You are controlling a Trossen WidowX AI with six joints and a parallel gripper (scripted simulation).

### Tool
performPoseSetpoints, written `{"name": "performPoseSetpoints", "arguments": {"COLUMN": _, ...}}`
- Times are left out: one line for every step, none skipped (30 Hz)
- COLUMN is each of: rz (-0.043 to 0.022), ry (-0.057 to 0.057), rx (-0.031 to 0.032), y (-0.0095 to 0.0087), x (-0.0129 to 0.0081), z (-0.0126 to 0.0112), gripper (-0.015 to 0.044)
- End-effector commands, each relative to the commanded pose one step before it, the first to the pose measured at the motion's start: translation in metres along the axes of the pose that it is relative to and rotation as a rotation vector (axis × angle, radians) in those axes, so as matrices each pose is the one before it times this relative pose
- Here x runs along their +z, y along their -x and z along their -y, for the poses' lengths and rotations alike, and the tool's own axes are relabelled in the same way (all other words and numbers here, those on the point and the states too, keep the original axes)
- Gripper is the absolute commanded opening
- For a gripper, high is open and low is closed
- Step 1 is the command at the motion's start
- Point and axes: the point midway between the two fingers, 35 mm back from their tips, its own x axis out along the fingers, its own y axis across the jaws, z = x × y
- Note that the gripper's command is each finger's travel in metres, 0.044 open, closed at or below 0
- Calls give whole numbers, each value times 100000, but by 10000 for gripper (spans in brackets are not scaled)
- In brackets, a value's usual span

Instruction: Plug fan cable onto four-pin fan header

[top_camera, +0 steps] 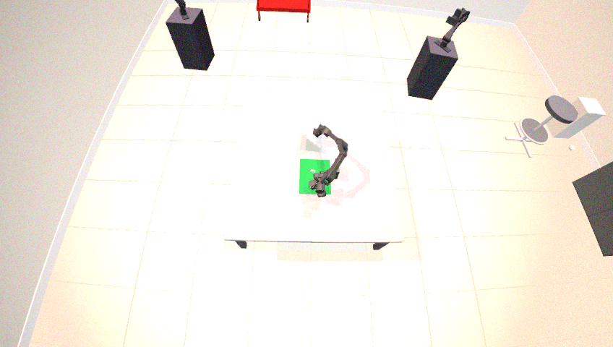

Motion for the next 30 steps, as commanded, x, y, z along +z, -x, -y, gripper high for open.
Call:
{"name": "performPoseSetpoints", "arguments": {"rz": 61, "ry": -94, "rx": 177, "y": 103, "x": 40, "z": -31, "gripper": 361}}
{"name": "performPoseSetpoints", "arguments": {"rz": 0, "ry": 0, "rx": 0, "y": 0, "x": 0, "z": 0, "gripper": 335}}
{"name": "performPoseSetpoints", "arguments": {"rz": 0, "ry": 0, "rx": 0, "y": 0, "x": 0, "z": 0, "gripper": 309}}
{"name": "performPoseSetpoints", "arguments": {"rz": 0, "ry": 0, "rx": 0, "y": 0, "x": 0, "z": 0, "gripper": 282}}
{"name": "performPoseSetpoints", "arguments": {"rz": 0, "ry": 0, "rx": 0, "y": 0, "x": 0, "z": 0, "gripper": 256}}
{"name": "performPoseSetpoints", "arguments": {"rz": 0, "ry": 0, "rx": 0, "y": 0, "x": 0, "z": 0, "gripper": 230}}
{"name": "performPoseSetpoints", "arguments": {"rz": 0, "ry": 0, "rx": 0, "y": 0, "x": 0, "z": 0, "gripper": 204}}
{"name": "performPoseSetpoints", "arguments": {"rz": 0, "ry": 0, "rx": 0, "y": 0, "x": 0, "z": 0, "gripper": 177}}
{"name": "performPoseSetpoints", "arguments": {"rz": 0, "ry": 0, "rx": 0, "y": 0, "x": 0, "z": 0, "gripper": 151}}
{"name": "performPoseSetpoints", "arguments": {"rz": 0, "ry": 0, "rx": 0, "y": 0, "x": 0, "z": 0, "gripper": 125}}
{"name": "performPoseSetpoints", "arguments": {"rz": 0, "ry": 0, "rx": 0, "y": 0, "x": 0, "z": 0, "gripper": 99}}
{"name": "performPoseSetpoints", "arguments": {"rz": 0, "ry": 0, "rx": 0, "y": 0, "x": 0, "z": 0, "gripper": 73}}
{"name": "performPoseSetpoints", "arguments": {"rz": 0, "ry": 0, "rx": 0, "y": 0, "x": 0, "z": 0, "gripper": 46}}
{"name": "performPoseSetpoints", "arguments": {"rz": 0, "ry": 0, "rx": 0, "y": 0, "x": 0, "z": 0, "gripper": 20}}
{"name": "performPoseSetpoints", "arguments": {"rz": 0, "ry": 0, "rx": 0, "y": 0, "x": 0, "z": 0, "gripper": 0}}
{"name": "performPoseSetpoints", "arguments": {"rz": 0, "ry": 0, "rx": 0, "y": 0, "x": 0, "z": 0, "gripper": 0}}
{"name": "performPoseSetpoints", "arguments": {"rz": 0, "ry": 0, "rx": 0, "y": 0, "x": 0, "z": 0, "gripper": 0}}
{"name": "performPoseSetpoints", "arguments": {"rz": 5, "ry": -51, "rx": -2, "y": 272, "x": 14, "z": -13, "gripper": 0}}
{"name": "performPoseSetpoints", "arguments": {"rz": 3, "ry": -155, "rx": -4, "y": 818, "x": 35, "z": -28, "gripper": 0}}
{"name": "performPoseSetpoints", "arguments": {"rz": -32, "ry": -260, "rx": 3, "y": 1371, "x": 34, "z": -11, "gripper": 0}}
{"name": "performPoseSetpoints", "arguments": {"rz": -78, "ry": -263, "rx": 16, "y": 1378, "x": 3, "z": 34, "gripper": 0}}
{"name": "performPoseSetpoints", "arguments": {"rz": -69, "ry": -158, "rx": 17, "y": 829, "x": -14, "z": 42, "gripper": 0}}
{"name": "performPoseSetpoints", "arguments": {"rz": -27, "ry": -53, "rx": 7, "y": 277, "x": -7, "z": 18, "gripper": 0}}
{"name": "performPoseSetpoints", "arguments": {"rz": 0, "ry": 0, "rx": 0, "y": 0, "x": 0, "z": 0, "gripper": 0}}
{"name": "performPoseSetpoints", "arguments": {"rz": 0, "ry": 0, "rx": 0, "y": 0, "x": 0, "z": 0, "gripper": 0}}
{"name": "performPoseSetpoints", "arguments": {"rz": 0, "ry": 0, "rx": 0, "y": 0, "x": 0, "z": 0, "gripper": 0}}
{"name": "performPoseSetpoints", "arguments": {"rz": 0, "ry": 0, "rx": 0, "y": 0, "x": 0, "z": 0, "gripper": 0}}
{"name": "performPoseSetpoints", "arguments": {"rz": 5, "ry": 0, "rx": -2, "y": -87, "x": 201, "z": 68, "gripper": 0}}
{"name": "performPoseSetpoints", "arguments": {"rz": 18, "ry": -320, "rx": -8, "y": 20, "x": 43, "z": 133, "gripper": 0}}
{"name": "performPoseSetpoints", "arguments": {"rz": 54, "ry": -960, "rx": -23, "y": 58, "x": 128, "z": 404, "gripper": 0}}
